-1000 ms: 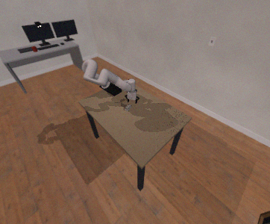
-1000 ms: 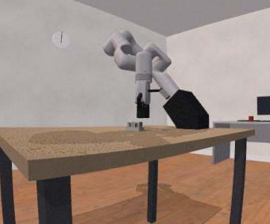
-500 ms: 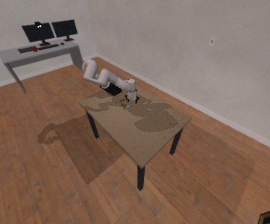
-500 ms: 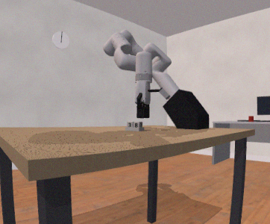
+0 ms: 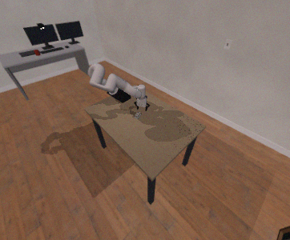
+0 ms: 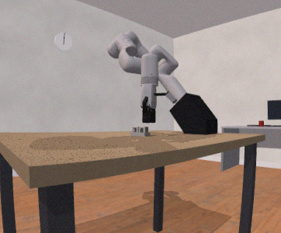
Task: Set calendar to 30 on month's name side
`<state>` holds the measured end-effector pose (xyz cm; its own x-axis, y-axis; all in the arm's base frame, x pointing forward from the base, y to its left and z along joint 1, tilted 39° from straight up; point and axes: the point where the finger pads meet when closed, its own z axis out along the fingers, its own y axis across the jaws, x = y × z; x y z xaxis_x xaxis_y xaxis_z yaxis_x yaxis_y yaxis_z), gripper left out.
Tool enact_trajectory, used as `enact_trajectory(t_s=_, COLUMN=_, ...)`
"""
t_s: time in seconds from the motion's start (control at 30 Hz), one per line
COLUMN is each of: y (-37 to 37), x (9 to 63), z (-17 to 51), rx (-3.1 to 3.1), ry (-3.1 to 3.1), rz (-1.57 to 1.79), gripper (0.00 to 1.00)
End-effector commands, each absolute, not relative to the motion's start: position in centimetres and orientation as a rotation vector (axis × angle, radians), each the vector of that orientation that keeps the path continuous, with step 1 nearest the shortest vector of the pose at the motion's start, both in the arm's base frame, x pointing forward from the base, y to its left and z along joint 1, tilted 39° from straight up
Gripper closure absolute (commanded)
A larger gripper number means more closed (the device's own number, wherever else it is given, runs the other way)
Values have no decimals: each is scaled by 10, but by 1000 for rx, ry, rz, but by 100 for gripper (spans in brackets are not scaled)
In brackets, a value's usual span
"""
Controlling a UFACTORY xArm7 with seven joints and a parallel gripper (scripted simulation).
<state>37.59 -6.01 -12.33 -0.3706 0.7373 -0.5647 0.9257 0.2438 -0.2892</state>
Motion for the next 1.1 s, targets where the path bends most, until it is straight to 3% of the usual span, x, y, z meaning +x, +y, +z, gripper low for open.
enact_trajectory(t_s=0.0, y=-58, x=377, z=-123, rx=1537, ry=2211, rz=-845, gripper=0)
enact_trajectory(t_s=1.07, y=-67, x=387, z=-117, rx=1891, ry=1802, rz=-715, gripper=0)
